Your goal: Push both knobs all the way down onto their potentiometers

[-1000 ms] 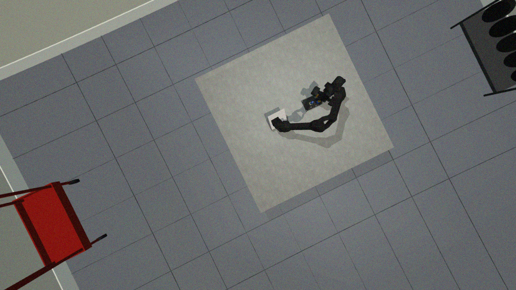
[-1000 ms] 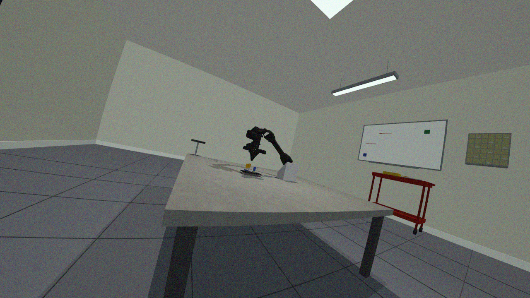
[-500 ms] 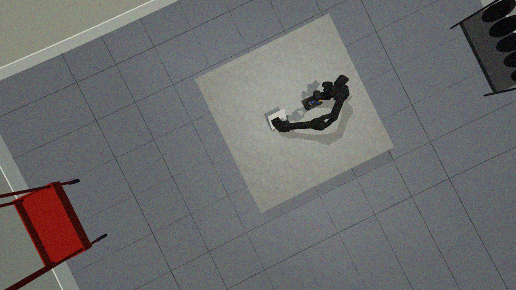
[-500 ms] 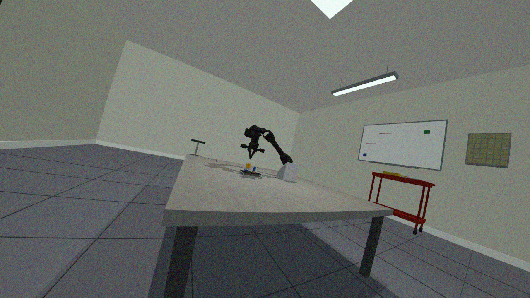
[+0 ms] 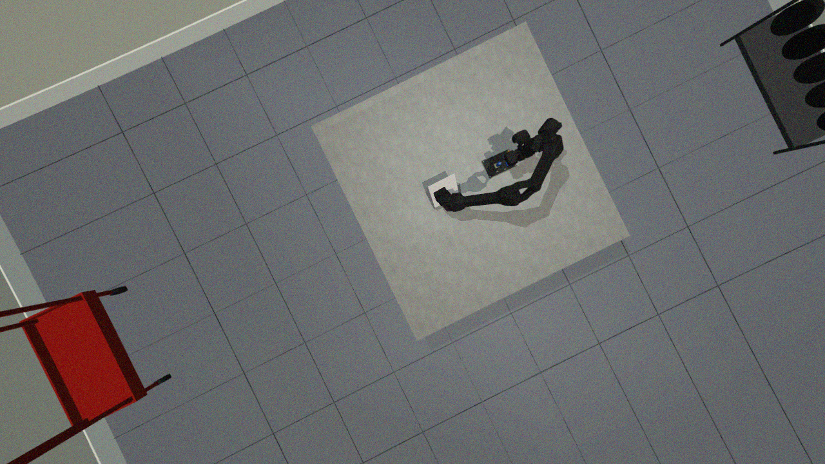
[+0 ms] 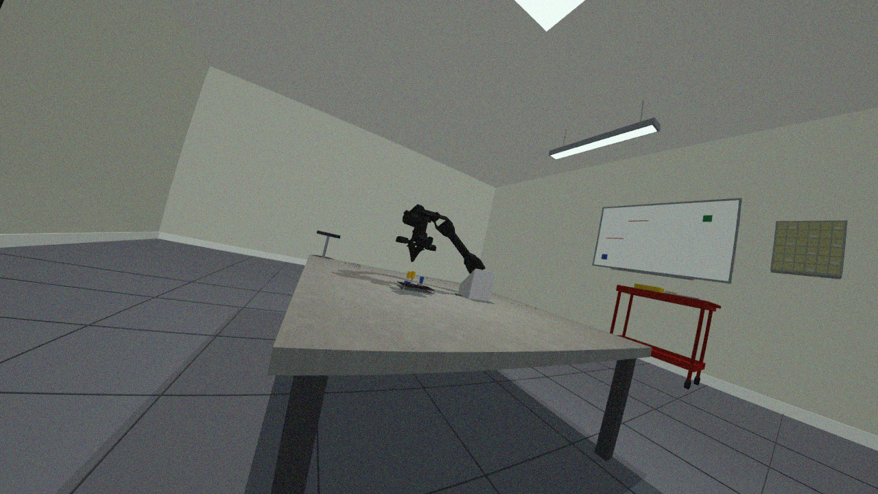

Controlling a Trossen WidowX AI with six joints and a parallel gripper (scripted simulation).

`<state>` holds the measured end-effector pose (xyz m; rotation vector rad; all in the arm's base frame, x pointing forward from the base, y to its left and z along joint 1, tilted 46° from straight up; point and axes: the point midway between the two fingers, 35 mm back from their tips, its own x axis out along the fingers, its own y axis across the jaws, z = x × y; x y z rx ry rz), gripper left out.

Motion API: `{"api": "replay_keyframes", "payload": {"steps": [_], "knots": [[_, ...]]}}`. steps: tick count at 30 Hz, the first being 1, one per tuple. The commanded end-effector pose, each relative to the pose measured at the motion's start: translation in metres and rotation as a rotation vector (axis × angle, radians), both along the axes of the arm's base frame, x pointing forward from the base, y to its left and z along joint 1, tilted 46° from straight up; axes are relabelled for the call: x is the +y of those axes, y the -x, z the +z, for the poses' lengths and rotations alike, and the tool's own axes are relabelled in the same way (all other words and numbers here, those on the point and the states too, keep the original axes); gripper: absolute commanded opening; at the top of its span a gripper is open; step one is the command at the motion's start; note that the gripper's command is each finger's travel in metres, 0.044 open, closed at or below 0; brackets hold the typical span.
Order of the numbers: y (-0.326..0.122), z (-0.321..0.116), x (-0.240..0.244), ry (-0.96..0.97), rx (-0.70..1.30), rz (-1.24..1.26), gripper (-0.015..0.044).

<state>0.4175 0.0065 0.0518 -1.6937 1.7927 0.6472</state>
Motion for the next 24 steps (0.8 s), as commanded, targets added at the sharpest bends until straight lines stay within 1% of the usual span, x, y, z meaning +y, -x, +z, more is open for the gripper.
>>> {"api": "replay_keyframes", "payload": {"steps": [1, 4, 8, 24], "knots": [[-0.001, -0.002, -0.001, -0.003, 0.041, 0.027, 0.0], [-0.001, -0.003, -0.002, -0.003, 0.041, 0.027, 0.0], [0.0, -0.016, -0.015, -0.002, 0.041, 0.027, 0.0], [0.0, -0.026, -0.026, -0.002, 0.04, 0.027, 0.0]]}}
